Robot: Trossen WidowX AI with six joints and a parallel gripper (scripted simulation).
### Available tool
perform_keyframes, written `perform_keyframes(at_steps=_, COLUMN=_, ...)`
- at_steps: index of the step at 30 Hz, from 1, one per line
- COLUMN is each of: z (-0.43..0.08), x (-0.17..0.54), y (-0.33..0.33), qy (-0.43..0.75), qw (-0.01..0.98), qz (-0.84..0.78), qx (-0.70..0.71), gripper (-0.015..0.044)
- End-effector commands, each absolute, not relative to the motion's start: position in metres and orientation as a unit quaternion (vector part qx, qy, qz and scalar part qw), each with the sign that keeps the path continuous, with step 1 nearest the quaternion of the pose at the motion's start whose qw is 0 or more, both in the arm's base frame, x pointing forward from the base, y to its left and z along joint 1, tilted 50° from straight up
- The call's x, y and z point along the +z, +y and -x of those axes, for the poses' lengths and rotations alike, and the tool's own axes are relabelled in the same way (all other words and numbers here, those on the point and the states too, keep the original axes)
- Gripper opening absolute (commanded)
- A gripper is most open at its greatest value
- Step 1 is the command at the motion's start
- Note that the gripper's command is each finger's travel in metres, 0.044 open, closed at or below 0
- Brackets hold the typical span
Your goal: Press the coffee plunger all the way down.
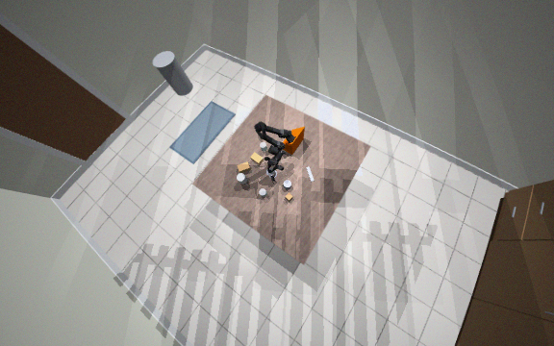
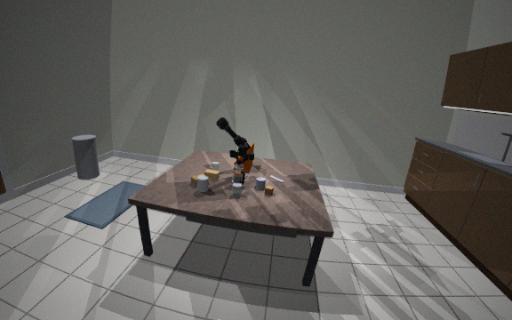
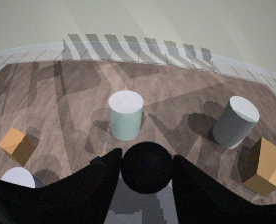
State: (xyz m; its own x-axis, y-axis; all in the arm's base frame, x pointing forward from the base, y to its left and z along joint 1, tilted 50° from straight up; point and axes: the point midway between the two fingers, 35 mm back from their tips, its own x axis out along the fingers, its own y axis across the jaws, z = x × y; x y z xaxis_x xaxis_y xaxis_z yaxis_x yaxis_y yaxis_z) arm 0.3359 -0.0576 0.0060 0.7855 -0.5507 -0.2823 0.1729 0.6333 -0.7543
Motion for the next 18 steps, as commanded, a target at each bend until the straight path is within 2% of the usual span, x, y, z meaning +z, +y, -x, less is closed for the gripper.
perform_keyframes(at_steps=1, z=-0.3353, x=0.0033, y=-0.0608, qy=0.261, qw=0.863, qz=0.376, qx=-0.212, gripper=0.0128)
perform_keyframes(at_steps=18, z=-0.3386, x=0.0048, y=-0.0583, qy=0.255, qw=0.866, qz=0.375, qx=-0.210, gripper=0.0128)
